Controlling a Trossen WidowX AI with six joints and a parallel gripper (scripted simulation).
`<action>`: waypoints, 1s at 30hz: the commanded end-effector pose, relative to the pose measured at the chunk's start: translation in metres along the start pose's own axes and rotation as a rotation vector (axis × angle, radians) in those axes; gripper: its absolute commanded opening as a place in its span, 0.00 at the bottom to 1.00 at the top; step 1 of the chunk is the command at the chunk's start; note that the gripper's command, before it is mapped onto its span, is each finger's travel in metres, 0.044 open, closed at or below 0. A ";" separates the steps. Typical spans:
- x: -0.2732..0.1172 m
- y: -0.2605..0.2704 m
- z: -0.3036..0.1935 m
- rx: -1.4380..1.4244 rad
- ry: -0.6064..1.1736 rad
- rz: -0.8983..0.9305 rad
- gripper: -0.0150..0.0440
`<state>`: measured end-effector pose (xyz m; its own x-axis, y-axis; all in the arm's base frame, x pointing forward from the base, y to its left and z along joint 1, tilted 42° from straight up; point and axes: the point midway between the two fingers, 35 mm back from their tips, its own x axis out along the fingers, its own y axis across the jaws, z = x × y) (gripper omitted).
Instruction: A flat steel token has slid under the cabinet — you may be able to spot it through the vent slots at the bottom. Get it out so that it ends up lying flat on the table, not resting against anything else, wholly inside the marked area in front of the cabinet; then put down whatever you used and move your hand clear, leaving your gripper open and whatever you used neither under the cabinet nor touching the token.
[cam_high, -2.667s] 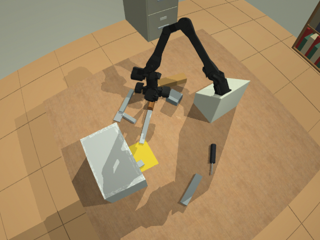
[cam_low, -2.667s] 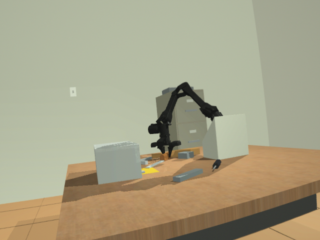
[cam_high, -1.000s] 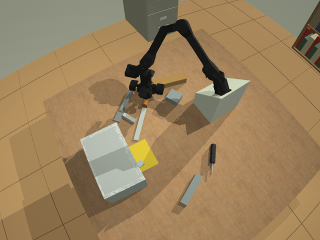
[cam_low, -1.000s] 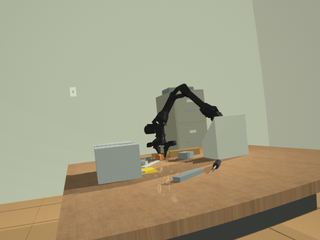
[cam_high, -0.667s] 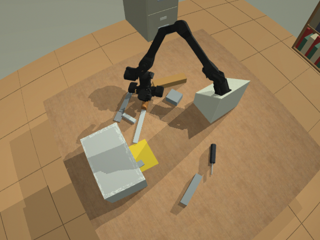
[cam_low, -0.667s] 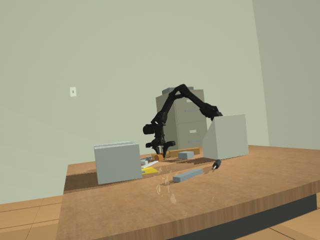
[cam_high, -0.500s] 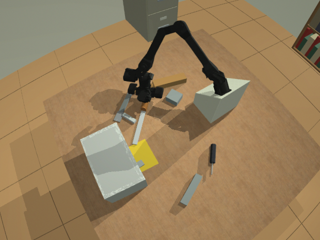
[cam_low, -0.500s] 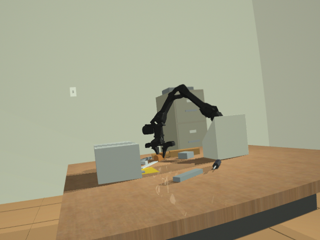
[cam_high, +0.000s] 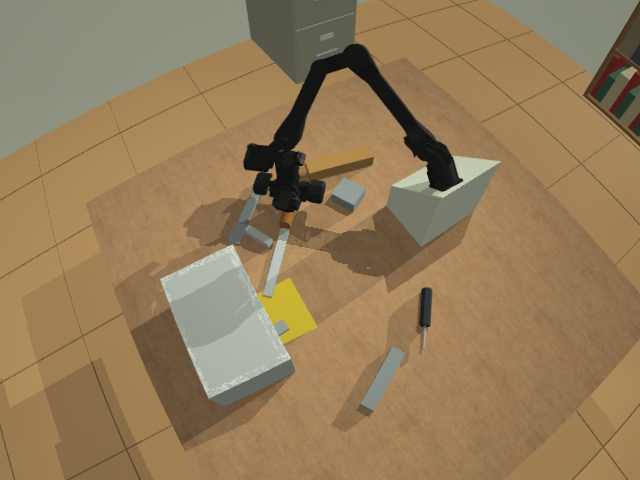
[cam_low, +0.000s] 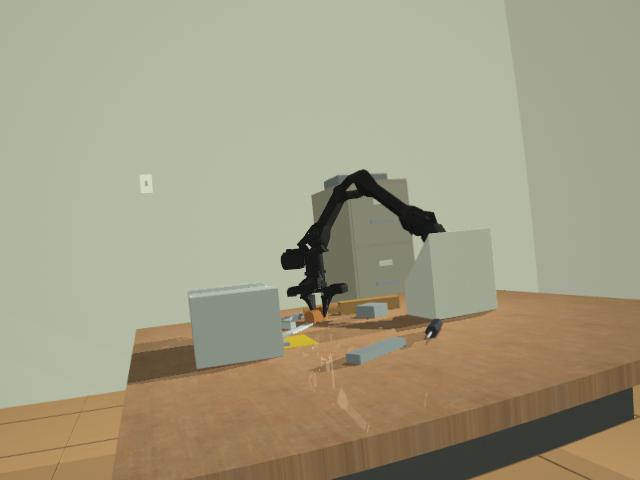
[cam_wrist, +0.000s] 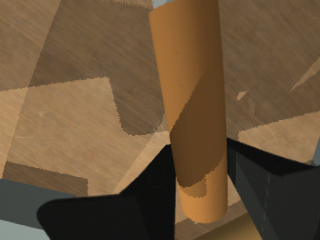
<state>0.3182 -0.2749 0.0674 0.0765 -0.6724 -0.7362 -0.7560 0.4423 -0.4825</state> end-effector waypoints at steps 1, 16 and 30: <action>0.000 0.000 0.000 0.000 0.000 0.000 0.39; 0.000 0.000 0.000 0.000 -0.005 -0.002 0.71; 0.005 0.000 -0.001 -0.004 -0.004 -0.002 0.71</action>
<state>0.3183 -0.2775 0.0663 0.0810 -0.6728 -0.7354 -0.7532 0.4419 -0.4873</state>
